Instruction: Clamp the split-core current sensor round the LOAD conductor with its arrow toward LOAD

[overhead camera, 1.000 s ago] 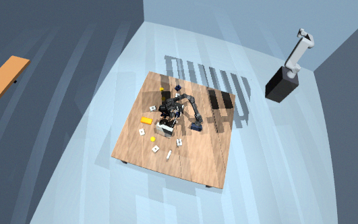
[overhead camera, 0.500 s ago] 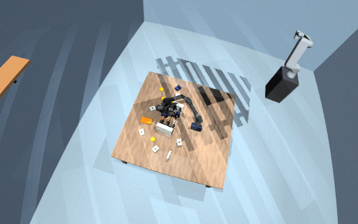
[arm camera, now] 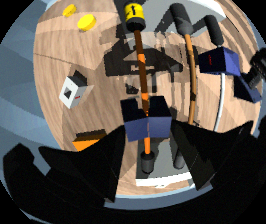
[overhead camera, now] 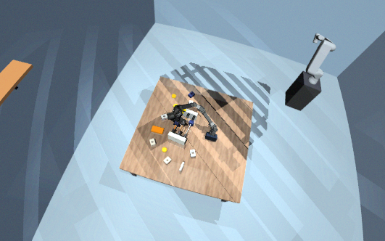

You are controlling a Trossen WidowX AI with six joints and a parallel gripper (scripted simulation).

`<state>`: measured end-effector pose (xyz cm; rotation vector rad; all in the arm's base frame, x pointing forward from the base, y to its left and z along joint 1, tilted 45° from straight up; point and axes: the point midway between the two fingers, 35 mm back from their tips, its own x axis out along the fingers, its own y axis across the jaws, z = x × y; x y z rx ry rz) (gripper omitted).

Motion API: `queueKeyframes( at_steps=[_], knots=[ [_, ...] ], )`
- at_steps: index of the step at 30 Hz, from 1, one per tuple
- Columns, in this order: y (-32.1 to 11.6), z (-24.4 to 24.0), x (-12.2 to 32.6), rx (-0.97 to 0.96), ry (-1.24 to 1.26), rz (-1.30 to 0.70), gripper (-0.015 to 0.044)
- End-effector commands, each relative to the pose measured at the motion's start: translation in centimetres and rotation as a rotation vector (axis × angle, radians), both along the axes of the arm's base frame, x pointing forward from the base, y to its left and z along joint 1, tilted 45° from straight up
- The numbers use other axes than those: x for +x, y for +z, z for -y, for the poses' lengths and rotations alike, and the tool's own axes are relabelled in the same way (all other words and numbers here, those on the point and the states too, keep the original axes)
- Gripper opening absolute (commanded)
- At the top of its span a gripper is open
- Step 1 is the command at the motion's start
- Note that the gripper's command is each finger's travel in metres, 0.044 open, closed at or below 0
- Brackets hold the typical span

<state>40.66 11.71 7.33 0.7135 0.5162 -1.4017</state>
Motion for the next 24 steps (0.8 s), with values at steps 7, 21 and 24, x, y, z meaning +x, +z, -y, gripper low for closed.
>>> queueKeyframes(
  at_steps=[7,21,24],
  knots=[
    [0.0,0.0,0.0,-0.002,0.003,0.001,0.042],
    [-2.0,2.3,0.3,0.01,-0.033,-0.013,0.044],
    [-2.0,2.3,0.4,0.01,-0.033,-0.013,0.044]
  ],
)
